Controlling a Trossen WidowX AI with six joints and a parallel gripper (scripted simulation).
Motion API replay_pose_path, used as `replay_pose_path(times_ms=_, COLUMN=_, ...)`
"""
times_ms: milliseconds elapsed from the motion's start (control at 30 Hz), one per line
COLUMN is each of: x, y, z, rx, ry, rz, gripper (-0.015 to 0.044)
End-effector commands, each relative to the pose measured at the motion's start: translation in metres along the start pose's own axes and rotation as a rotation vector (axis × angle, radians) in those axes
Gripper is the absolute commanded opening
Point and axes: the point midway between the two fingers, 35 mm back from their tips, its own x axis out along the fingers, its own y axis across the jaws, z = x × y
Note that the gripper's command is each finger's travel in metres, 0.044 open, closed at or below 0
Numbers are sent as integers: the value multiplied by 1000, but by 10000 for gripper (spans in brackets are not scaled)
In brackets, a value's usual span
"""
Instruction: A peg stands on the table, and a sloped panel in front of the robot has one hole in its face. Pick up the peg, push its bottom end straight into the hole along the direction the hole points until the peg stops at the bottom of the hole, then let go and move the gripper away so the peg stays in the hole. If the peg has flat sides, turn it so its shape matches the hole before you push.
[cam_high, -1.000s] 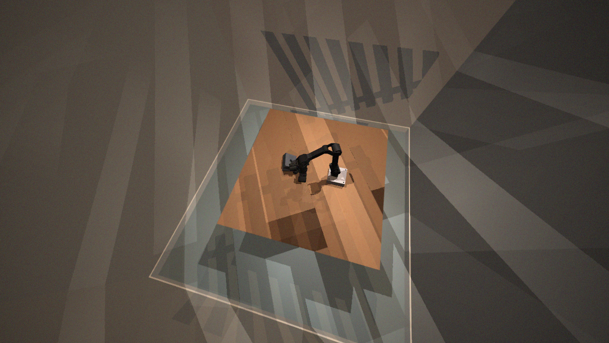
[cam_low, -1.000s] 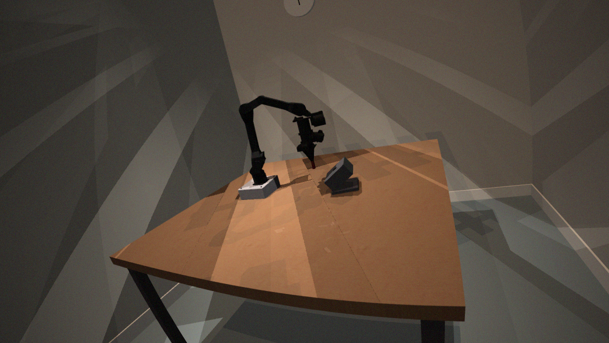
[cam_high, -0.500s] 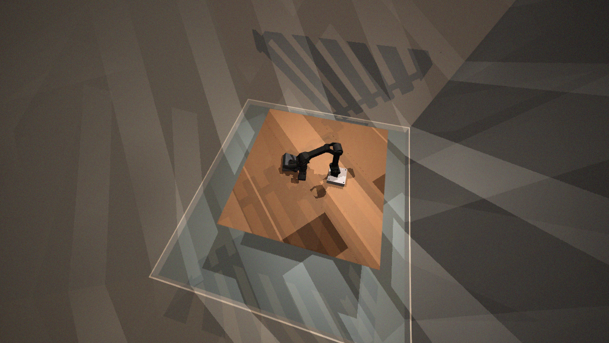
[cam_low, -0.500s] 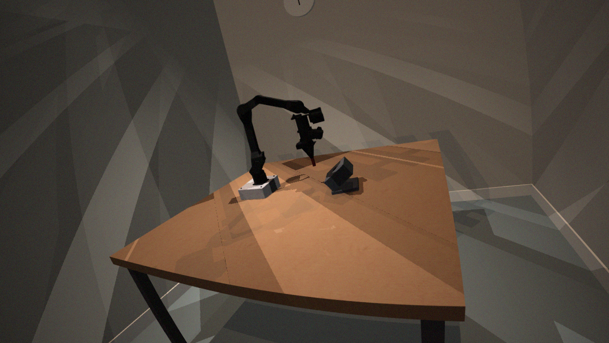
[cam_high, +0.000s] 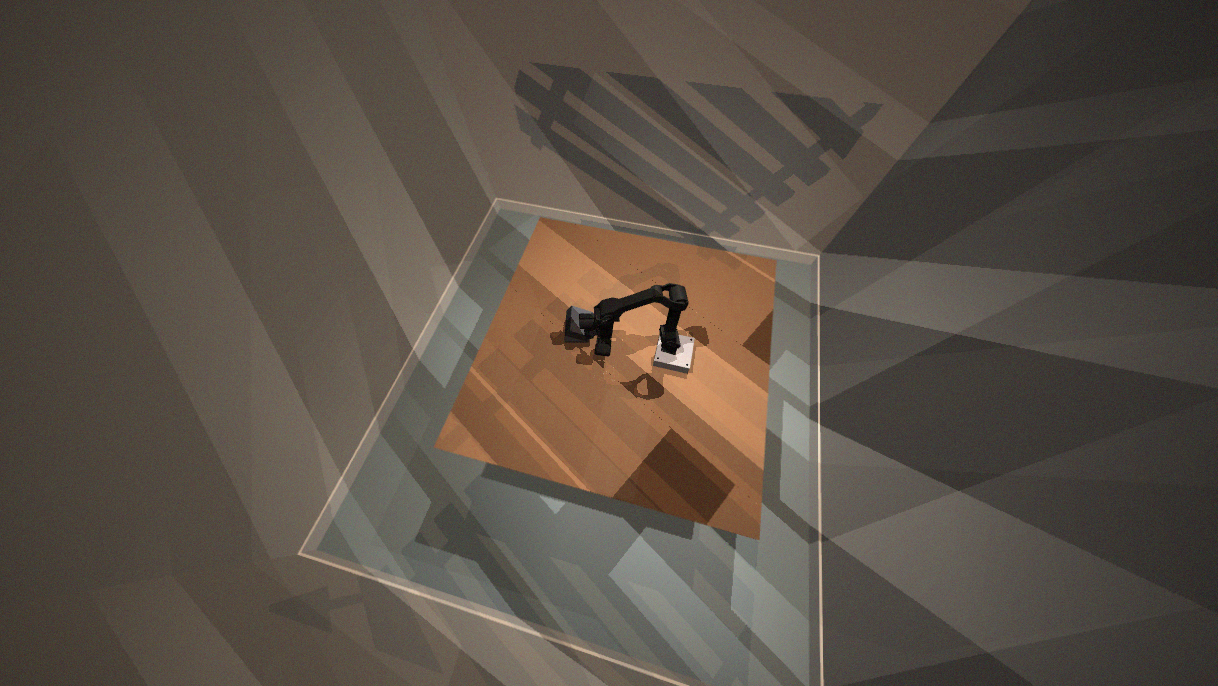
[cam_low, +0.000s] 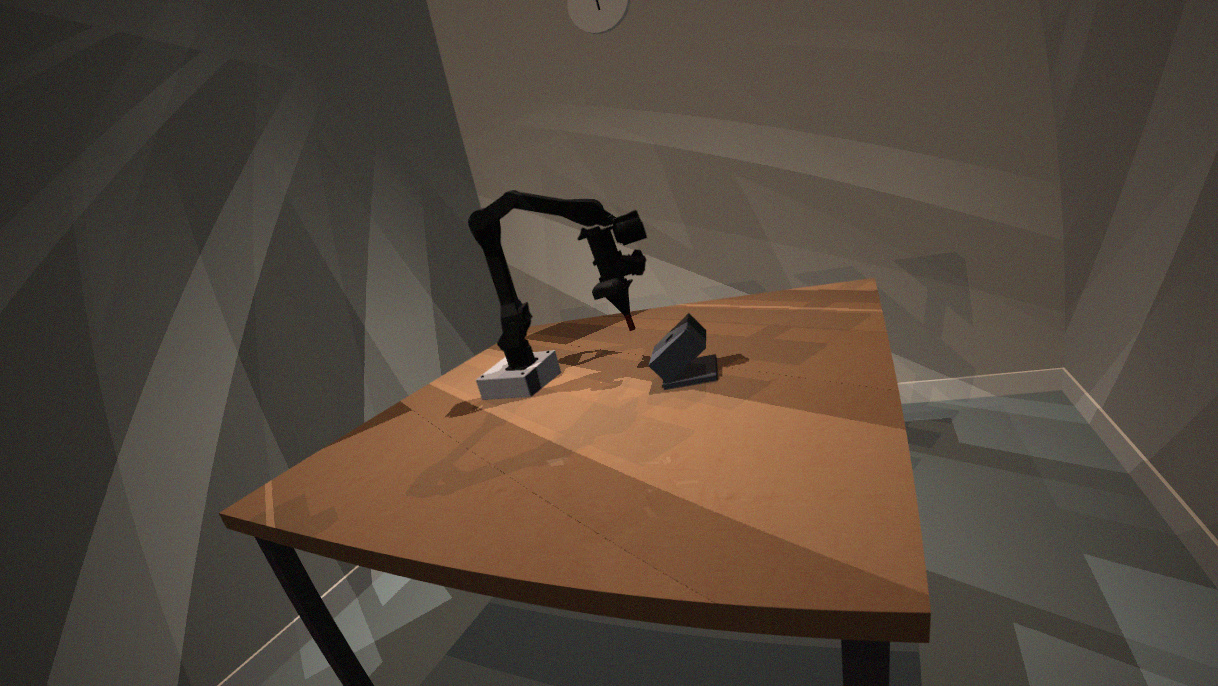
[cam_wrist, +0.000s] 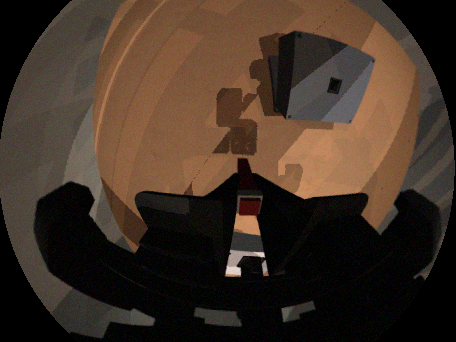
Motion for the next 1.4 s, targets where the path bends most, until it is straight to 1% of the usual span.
replay_pose_path(times_ms=0, x=-3, y=-4, z=3, rx=-4, ry=-23, rz=13, gripper=0)
replay_pose_path(times_ms=1367, x=-25, y=-52, z=24, rx=-39, ry=-218, rz=52, gripper=0)
